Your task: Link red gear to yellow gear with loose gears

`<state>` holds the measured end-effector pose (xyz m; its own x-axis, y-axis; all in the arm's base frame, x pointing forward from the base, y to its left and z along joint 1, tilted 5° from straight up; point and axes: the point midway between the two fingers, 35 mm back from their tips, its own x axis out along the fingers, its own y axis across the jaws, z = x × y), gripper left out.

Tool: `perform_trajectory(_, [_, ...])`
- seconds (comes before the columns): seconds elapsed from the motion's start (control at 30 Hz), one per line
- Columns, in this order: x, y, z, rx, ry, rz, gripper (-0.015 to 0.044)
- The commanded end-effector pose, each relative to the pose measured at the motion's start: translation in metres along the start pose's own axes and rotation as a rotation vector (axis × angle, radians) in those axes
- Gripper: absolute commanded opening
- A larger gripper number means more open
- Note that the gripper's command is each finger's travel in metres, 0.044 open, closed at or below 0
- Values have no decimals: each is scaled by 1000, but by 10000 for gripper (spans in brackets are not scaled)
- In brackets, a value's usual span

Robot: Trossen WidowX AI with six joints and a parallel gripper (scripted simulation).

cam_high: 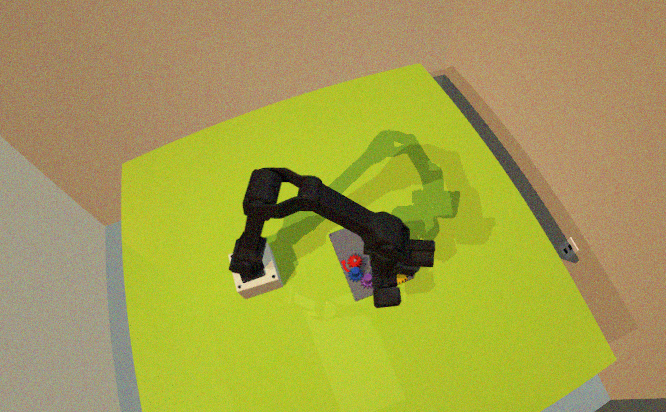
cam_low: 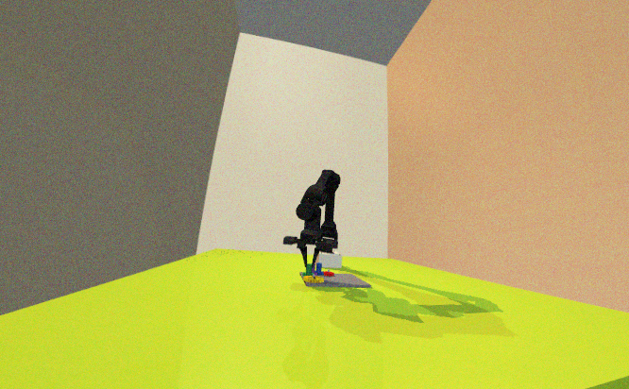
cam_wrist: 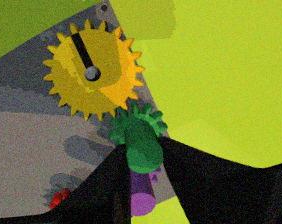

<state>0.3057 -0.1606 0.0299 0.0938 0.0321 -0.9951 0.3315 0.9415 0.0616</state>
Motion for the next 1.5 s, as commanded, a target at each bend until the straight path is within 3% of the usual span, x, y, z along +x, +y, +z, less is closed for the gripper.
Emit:
perform_trajectory(0.0, [1, 0, 0, 99, -1, 0, 0])
perform_trajectory(0.3, [4, -1, 0, 342, -1, 0, 0])
perform_trajectory(0.5, [2, -1, 0, 266, -1, 0, 140])
perform_trajectory(0.97, [-46, 0, 0, 100, -1, -1, 140])
perform_trajectory(1.0, [-43, -1, 2, 122, -6, -1, 166])
perform_trajectory(1.13, [-88, 0, -3, 122, -6, -1, 271])
perform_trajectory(1.33, [-90, 0, -3, 122, -6, -1, 429])
perform_trajectory(1.47, [-90, 0, -3, 122, -6, -1, 440])
